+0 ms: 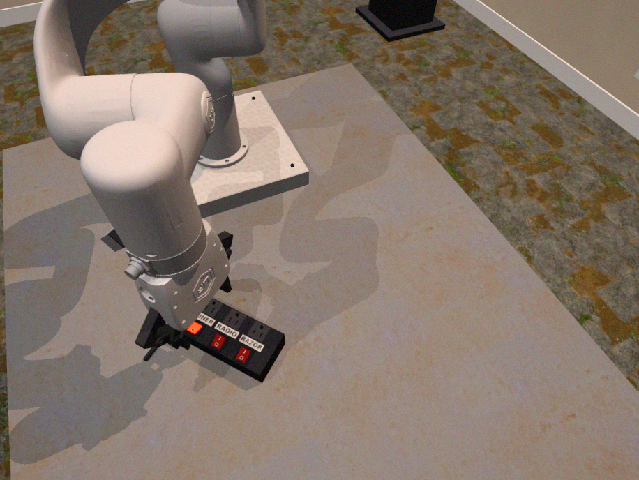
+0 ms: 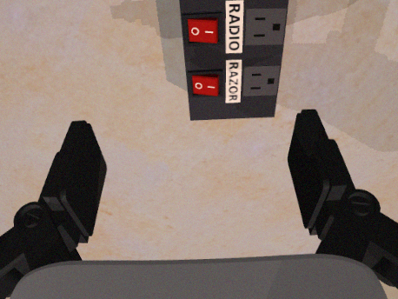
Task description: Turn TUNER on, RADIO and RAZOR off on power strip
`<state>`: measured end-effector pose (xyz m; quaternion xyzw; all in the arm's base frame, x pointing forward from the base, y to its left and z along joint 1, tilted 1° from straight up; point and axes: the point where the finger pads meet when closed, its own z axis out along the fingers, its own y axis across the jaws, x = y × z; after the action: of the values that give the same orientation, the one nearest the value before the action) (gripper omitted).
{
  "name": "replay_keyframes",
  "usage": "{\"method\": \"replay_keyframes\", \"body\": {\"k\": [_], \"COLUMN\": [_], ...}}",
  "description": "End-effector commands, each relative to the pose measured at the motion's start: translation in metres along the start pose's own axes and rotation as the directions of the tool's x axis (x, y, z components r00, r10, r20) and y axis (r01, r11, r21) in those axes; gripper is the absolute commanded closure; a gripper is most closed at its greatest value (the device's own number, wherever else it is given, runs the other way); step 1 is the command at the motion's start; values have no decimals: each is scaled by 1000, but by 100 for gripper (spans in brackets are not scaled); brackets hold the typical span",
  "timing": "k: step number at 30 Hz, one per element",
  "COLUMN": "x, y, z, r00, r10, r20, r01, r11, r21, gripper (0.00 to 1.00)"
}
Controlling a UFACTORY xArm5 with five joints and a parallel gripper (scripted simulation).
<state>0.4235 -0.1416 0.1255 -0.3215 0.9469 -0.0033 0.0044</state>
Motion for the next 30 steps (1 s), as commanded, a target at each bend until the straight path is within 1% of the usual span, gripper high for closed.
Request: {"method": "replay_keyframes", "body": {"k": [1,4,8,30], "x": [-1,-1,0,0], "y": [-1,-1,-1,-1], "z": [-21,-31,-37,-37], "r00": [1000,1000,1000,1000], "r10": [0,0,0,0], "r20": [3,3,3,3], "r01": [0,0,0,0], "r11": [1000,1000,1000,1000], "r21": [4,4,4,4], "gripper": [0,0,0,0]}}
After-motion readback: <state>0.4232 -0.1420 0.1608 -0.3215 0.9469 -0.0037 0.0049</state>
